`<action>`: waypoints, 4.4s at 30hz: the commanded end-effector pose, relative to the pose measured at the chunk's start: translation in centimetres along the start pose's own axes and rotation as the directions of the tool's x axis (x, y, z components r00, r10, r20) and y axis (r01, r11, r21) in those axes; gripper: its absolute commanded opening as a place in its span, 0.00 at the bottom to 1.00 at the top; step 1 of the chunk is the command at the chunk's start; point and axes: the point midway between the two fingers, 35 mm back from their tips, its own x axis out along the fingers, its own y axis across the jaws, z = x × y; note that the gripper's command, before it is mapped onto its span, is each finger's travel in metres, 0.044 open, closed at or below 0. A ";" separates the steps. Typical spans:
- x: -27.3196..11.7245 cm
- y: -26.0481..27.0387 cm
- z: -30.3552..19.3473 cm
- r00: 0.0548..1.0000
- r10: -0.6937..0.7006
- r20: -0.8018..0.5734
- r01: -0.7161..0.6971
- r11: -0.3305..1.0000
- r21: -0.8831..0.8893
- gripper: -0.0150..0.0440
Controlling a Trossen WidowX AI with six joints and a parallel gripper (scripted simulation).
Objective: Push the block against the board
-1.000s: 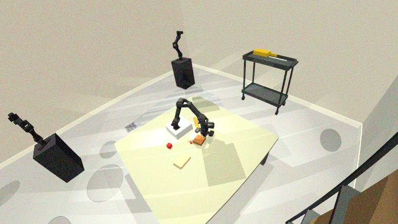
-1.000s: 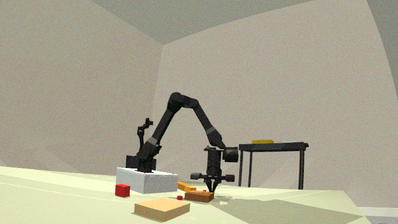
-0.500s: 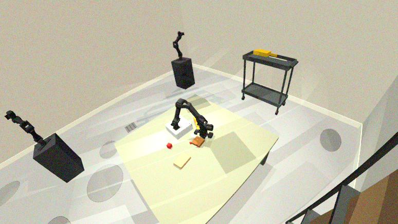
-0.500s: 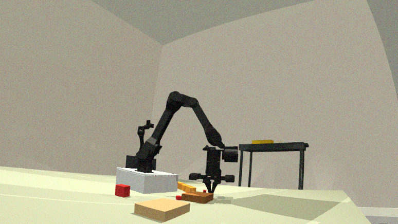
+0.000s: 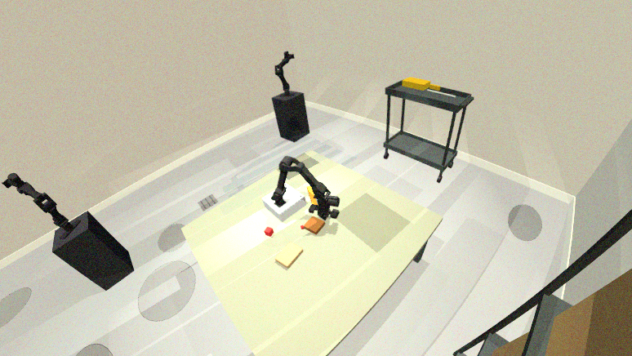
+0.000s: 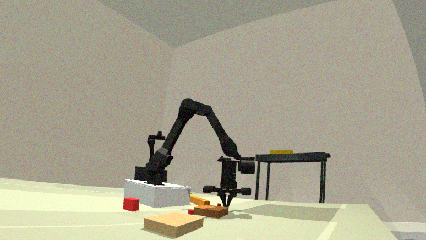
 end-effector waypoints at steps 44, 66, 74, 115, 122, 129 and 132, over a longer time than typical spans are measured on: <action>-5.5 1.9 1.1 1.000 -0.001 0.000 0.001 0.936 0.353 0.25; -5.9 7.0 -2.9 1.000 0.006 -0.006 0.003 0.440 0.898 0.25; -5.8 9.0 -4.0 1.000 0.009 -0.008 0.006 0.181 0.984 0.25; 0.0 10.9 -5.5 1.000 0.013 -0.010 0.012 -0.210 0.978 0.25; 0.0 9.7 -5.7 1.000 0.012 -0.010 0.012 -0.210 0.978 0.25; 0.0 9.0 -5.9 1.000 0.011 -0.010 0.012 -0.210 0.978 0.25; 0.0 9.3 -5.8 1.000 0.011 -0.010 0.012 -0.210 0.978 0.25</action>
